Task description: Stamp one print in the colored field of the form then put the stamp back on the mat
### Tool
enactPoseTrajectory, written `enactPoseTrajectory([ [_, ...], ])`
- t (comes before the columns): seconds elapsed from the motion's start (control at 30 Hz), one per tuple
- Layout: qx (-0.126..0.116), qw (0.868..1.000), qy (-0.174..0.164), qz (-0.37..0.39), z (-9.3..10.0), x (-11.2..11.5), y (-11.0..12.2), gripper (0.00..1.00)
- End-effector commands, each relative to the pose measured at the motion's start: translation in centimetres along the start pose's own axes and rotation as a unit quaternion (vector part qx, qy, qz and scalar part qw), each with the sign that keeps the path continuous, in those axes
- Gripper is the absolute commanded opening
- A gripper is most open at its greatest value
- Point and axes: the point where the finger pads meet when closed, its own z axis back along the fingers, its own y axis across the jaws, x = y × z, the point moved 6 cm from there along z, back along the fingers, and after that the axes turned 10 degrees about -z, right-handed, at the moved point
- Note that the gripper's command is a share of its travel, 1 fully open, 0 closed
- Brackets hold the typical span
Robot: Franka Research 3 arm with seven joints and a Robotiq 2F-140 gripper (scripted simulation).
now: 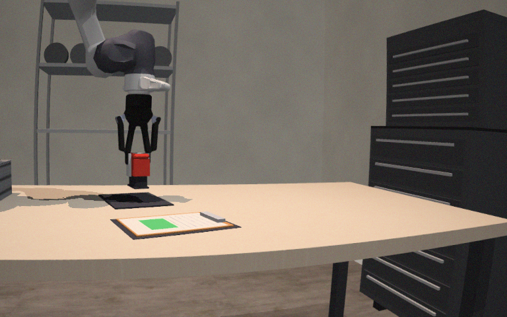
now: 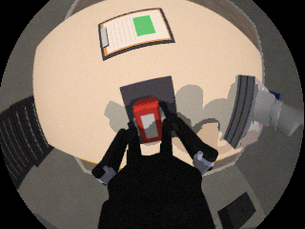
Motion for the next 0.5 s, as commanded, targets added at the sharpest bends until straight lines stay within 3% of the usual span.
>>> enactPoseTrajectory([
  [0.0, 0.003, 1.000, -0.003, 0.012, 0.0, -6.9, -1.3, 0.18],
  [0.3, 0.002, 1.000, -0.001, 0.011, 0.0, -25.5, -0.7, 0.18],
  [0.37, 0.002, 1.000, -0.001, 0.011, 0.0, -25.5, -0.7, 0.18],
  [0.4, 0.002, 1.000, -0.001, 0.011, -0.1, -29.2, -0.7, 0.18],
  [0.47, 0.002, 1.000, -0.001, 0.011, -0.1, -29.2, -0.7, 0.18],
])
